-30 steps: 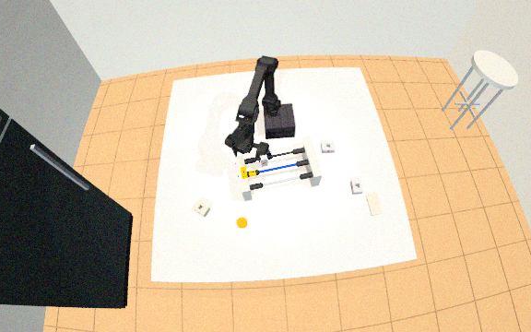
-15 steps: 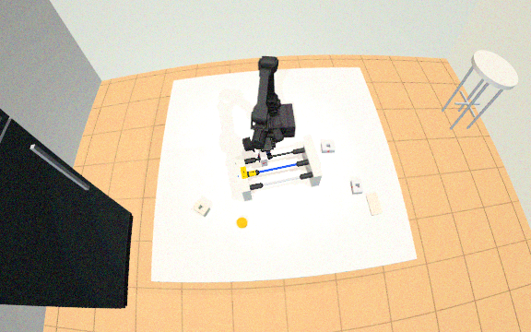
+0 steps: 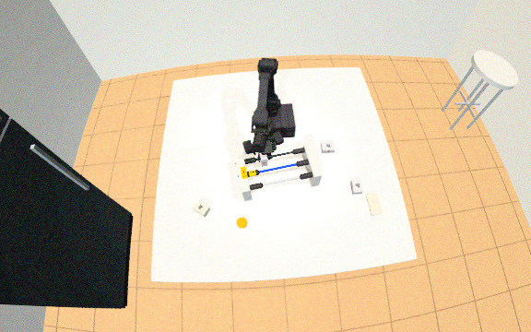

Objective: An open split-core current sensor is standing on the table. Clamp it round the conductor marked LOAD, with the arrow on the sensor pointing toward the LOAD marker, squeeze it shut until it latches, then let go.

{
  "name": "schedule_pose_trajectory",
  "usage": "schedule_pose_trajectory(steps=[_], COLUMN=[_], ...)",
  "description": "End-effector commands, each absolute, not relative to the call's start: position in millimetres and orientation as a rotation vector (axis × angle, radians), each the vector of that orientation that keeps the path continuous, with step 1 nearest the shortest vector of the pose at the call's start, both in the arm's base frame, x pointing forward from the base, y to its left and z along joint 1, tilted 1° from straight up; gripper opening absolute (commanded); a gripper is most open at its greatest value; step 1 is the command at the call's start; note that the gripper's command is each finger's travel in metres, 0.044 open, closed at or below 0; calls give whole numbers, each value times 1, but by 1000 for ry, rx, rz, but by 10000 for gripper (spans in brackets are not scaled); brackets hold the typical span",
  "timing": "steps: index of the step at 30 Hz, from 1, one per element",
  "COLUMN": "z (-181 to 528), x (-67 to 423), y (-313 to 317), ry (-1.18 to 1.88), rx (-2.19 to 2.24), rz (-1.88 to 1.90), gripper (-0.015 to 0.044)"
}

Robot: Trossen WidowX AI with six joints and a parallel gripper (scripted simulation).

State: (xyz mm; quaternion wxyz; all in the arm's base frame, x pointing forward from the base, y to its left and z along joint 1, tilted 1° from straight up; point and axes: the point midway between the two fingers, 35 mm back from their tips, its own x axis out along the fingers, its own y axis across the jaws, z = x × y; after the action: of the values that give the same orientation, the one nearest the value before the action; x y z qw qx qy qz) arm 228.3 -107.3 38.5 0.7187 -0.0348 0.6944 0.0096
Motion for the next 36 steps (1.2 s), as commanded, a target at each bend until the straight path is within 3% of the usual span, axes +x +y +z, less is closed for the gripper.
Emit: schedule_pose_trajectory(steps=[1,21,26,36], z=[31,1,5,5], x=[227,226,227,227], y=[-107,-107,-108,-108], ry=[1542,1542,1538,1538], rx=[-80,-80,-76,-76], rz=[26,27,22,22], gripper=[440,440,309,242])
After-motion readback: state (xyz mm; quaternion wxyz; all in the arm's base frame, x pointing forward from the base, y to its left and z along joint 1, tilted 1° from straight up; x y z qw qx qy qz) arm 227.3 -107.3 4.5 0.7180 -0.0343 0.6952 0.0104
